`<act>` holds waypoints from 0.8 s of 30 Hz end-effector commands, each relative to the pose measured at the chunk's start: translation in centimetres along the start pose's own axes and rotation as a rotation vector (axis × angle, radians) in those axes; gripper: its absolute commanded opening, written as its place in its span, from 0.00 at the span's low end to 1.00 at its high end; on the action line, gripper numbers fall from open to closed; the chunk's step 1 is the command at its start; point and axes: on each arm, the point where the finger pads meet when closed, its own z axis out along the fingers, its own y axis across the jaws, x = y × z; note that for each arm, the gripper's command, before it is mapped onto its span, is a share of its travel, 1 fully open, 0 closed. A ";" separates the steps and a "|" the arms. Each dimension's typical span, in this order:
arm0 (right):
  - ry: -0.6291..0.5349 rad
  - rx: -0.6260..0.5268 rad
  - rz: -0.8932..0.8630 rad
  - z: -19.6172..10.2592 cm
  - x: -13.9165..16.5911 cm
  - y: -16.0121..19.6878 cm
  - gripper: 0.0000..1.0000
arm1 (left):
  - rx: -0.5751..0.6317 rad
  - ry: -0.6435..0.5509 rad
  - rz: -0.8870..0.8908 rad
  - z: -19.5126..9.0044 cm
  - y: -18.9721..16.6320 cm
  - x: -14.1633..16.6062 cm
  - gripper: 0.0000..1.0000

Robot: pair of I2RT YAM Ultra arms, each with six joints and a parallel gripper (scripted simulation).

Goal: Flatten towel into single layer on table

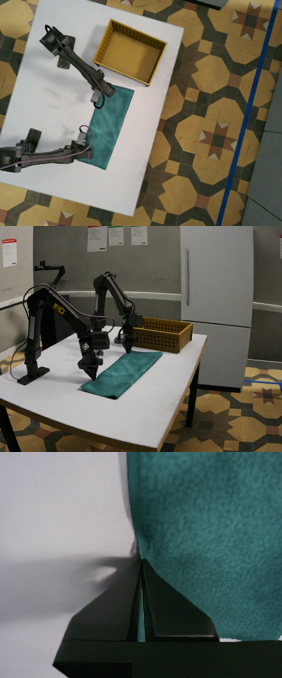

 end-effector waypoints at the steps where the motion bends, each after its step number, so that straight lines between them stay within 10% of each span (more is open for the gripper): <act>1: 0.006 -0.058 0.014 0.7 0.3 1.8 0.00 | 0.031 0.014 -0.004 0.4 -0.3 0.6 0.01; 24: -0.009 -0.019 0.013 -2.7 -1.4 0.5 0.00 | 0.051 0.004 -0.009 -3.1 -1.2 -0.7 0.00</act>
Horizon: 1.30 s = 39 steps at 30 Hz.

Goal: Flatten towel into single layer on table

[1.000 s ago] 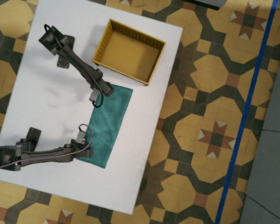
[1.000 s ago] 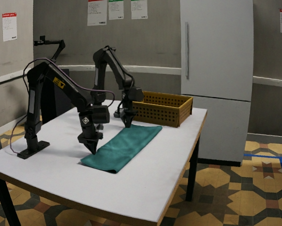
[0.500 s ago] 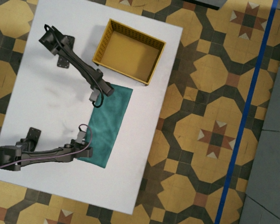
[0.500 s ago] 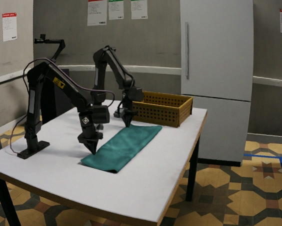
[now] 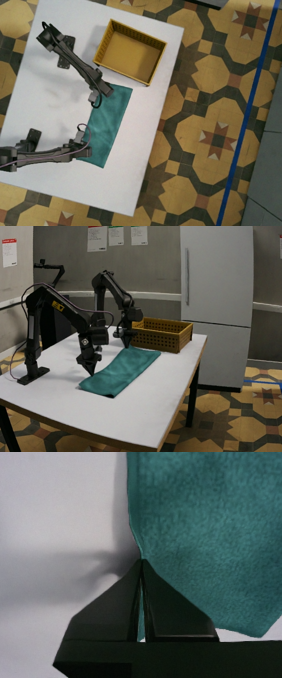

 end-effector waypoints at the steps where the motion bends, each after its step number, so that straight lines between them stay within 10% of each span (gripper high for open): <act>1: -0.014 0.011 0.012 -1.1 -0.4 -0.6 0.00 | 0.035 -0.001 -0.012 -0.2 -0.7 -0.1 0.00; 20: -0.018 0.017 0.016 -1.7 -0.4 0.1 0.00 | 0.043 0.003 -0.026 1.2 -0.7 0.7 0.00; 39: -0.084 0.057 0.206 -4.8 -2.6 4.1 0.00 | -0.080 -0.094 -0.222 -5.0 3.1 0.5 0.00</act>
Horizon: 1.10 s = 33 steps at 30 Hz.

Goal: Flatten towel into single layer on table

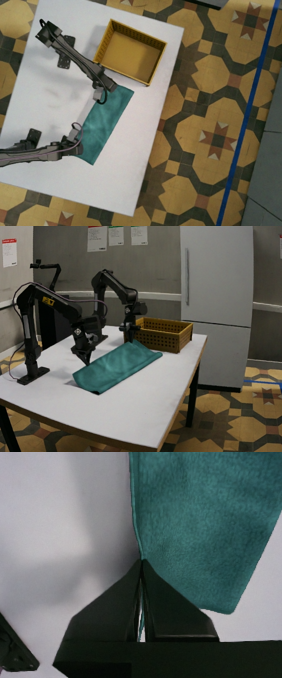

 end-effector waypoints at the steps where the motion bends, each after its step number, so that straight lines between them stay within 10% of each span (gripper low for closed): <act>1: -0.023 -0.002 0.064 -1.0 -0.5 1.4 0.00 | -0.038 -0.043 -0.063 -2.2 1.1 -0.7 0.00; 33: -0.301 0.131 0.383 -13.7 -10.2 8.7 0.00 | -0.267 -0.237 -0.714 -12.9 8.7 -3.9 0.00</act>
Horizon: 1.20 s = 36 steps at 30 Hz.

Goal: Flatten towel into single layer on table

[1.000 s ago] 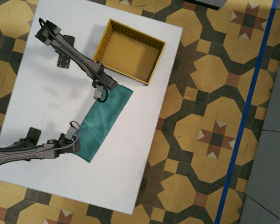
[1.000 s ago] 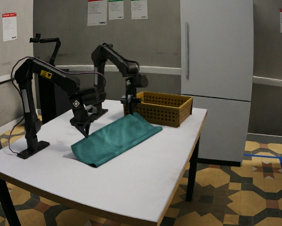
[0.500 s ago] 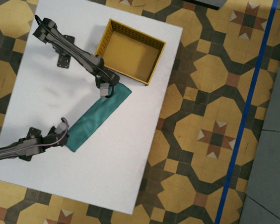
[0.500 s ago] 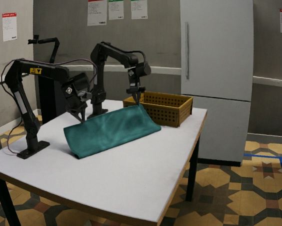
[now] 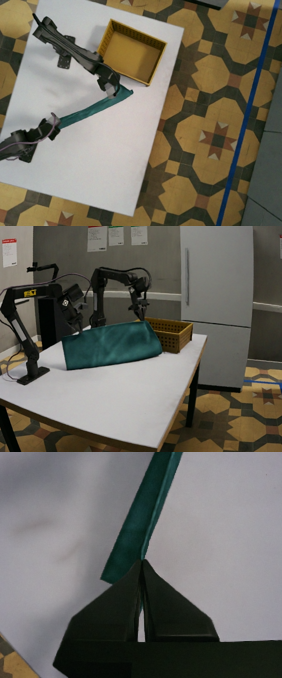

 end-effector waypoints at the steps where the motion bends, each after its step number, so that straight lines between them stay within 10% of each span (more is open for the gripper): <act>1: -0.040 0.030 0.059 -2.3 -1.4 0.7 0.00 | -0.048 -0.026 -0.105 -1.2 0.7 -1.8 0.00; 36: -0.129 -0.013 0.087 -5.4 -6.4 5.0 0.00 | -0.162 -0.153 -0.387 -5.2 2.6 -6.7 0.00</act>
